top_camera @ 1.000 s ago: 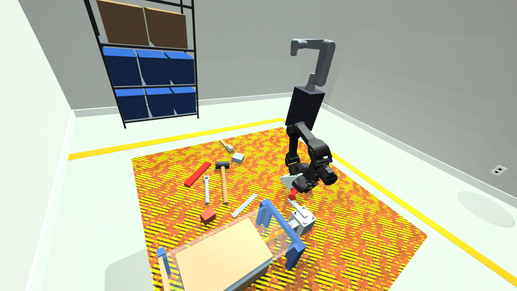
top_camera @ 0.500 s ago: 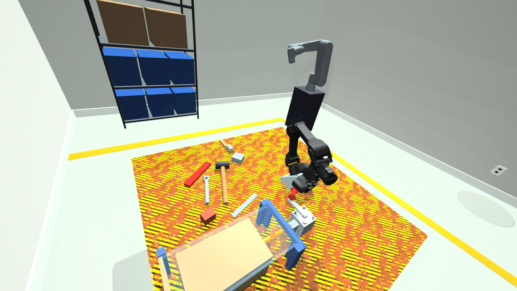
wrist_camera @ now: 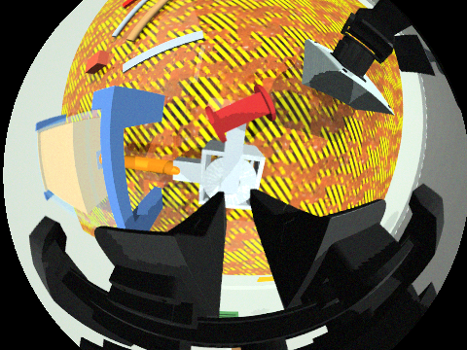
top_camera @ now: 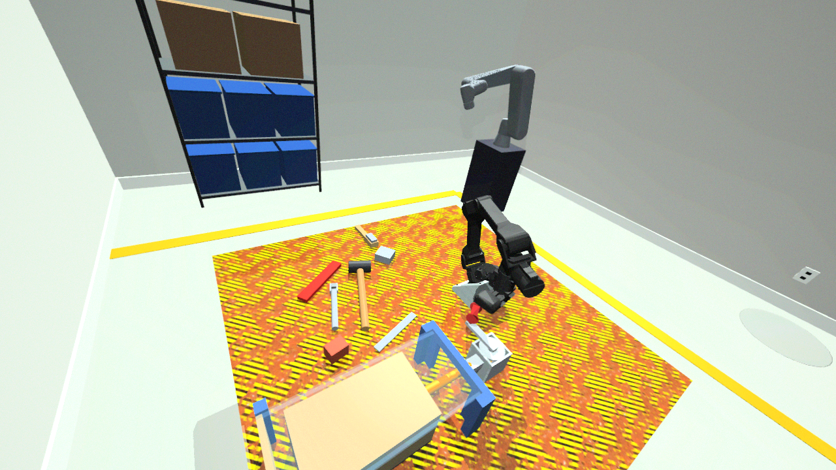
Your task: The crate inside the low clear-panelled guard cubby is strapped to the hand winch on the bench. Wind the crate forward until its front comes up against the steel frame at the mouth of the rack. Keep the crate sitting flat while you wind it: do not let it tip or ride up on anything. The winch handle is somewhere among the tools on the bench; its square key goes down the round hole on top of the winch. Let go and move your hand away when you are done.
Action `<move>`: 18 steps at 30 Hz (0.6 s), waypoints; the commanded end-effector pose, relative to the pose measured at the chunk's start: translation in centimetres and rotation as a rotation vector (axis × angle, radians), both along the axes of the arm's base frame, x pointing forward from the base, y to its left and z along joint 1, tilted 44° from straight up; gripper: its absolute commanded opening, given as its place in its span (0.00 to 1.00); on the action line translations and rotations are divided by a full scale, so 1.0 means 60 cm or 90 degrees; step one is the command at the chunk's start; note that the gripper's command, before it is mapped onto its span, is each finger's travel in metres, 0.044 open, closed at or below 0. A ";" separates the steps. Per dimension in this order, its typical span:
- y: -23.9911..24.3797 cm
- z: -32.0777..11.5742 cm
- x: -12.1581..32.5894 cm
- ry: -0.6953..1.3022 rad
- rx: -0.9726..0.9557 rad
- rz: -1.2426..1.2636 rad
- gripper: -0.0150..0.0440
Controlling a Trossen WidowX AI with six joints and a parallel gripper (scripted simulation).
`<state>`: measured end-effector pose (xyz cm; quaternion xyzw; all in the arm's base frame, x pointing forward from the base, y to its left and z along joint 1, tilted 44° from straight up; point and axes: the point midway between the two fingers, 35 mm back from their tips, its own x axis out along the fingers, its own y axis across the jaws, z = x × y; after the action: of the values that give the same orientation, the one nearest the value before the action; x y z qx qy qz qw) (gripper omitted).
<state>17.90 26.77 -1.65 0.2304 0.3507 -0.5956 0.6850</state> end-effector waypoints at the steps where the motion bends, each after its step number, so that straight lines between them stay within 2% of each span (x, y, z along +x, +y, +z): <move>1: -0.011 0.009 0.004 0.116 0.012 0.197 0.57; 11: -0.047 0.028 0.007 0.386 -0.038 0.714 1.00; 18: -0.065 0.035 0.007 0.471 -0.088 0.895 1.00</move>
<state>18.21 25.10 -0.61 -0.0327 0.5426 -0.3439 0.7657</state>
